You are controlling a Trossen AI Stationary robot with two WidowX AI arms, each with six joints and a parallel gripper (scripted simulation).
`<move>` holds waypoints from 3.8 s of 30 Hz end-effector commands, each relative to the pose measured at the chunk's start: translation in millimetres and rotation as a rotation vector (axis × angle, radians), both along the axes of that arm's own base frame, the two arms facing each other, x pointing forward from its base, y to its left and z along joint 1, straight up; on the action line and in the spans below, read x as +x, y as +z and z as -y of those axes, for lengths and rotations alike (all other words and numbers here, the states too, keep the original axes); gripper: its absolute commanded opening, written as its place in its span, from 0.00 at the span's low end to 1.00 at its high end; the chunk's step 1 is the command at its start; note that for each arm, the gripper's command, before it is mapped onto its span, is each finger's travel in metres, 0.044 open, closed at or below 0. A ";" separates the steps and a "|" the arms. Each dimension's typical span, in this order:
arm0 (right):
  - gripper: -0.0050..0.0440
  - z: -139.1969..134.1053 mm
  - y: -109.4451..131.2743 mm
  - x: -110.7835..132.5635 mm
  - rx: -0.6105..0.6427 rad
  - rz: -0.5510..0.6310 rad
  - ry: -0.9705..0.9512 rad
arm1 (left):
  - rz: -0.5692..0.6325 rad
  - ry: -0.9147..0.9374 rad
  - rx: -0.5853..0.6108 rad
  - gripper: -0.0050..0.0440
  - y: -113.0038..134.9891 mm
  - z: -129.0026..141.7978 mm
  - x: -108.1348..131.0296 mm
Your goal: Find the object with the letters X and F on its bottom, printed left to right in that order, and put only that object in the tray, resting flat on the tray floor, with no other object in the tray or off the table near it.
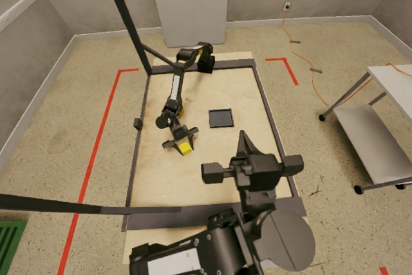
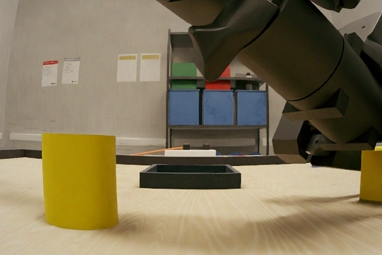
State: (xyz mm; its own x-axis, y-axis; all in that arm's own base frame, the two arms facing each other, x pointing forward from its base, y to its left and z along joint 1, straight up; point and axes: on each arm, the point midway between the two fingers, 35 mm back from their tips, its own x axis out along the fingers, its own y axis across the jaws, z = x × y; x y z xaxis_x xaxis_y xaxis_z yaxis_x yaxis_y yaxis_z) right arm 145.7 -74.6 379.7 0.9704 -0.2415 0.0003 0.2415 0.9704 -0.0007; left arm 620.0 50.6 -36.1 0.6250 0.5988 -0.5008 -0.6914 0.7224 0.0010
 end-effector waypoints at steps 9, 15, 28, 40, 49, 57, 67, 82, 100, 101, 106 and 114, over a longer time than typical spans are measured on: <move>0.00 -0.7 2.4 -0.2 -0.004 0.001 0.000 | 0.035 -0.001 -0.002 0.48 18.7 0.3 6.5; 0.00 -0.7 2.4 -0.2 -0.004 0.001 0.000 | 0.044 -0.002 -0.002 0.45 23.8 0.3 9.2; 0.00 -0.7 2.4 -0.2 -0.004 0.001 0.000 | 0.045 -0.002 -0.002 0.45 59.3 0.6 5.8; 0.00 -0.7 2.4 -0.2 -0.004 0.001 0.000 | 0.041 -0.002 -0.003 0.45 91.3 1.1 -0.2; 0.00 1.5 -1.7 0.0 0.005 0.001 -0.001 | 0.030 0.002 -0.012 0.45 88.1 -1.7 -1.7; 0.00 6.3 -8.9 2.6 0.002 0.001 -0.001 | 0.009 0.024 -0.085 0.45 93.9 -18.7 -11.9; 0.00 12.7 -19.0 6.8 0.002 0.001 -0.001 | -0.028 0.062 -0.187 0.45 97.3 -38.7 -29.1; 0.00 21.0 -35.3 15.2 0.000 0.002 -0.002 | -0.083 0.141 -0.355 0.45 103.3 -65.3 -62.6; 0.00 27.6 -55.3 26.9 -0.001 0.002 -0.003 | -0.143 0.264 -0.562 0.45 112.3 -87.6 -110.0; 0.00 27.9 -56.5 27.6 -0.001 0.002 -0.003 | -0.146 0.273 -0.574 0.45 113.0 -88.6 -113.1; 0.00 29.1 -62.6 31.4 -0.001 0.002 -0.003 | -0.163 0.316 -0.638 0.45 116.4 -93.1 -128.7; 0.00 30.1 -70.0 36.0 -0.001 0.002 -0.003 | -0.181 0.372 -0.715 0.45 120.9 -97.2 -147.7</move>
State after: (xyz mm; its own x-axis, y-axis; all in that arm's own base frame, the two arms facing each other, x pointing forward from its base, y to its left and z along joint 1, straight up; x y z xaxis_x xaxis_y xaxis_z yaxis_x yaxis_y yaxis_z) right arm 180.3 -104.7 312.5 0.9703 -0.2418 0.0001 0.2418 0.9703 -0.0030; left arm 476.7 146.4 66.7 0.2996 0.2587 -0.9183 -0.9196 0.3348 -0.2057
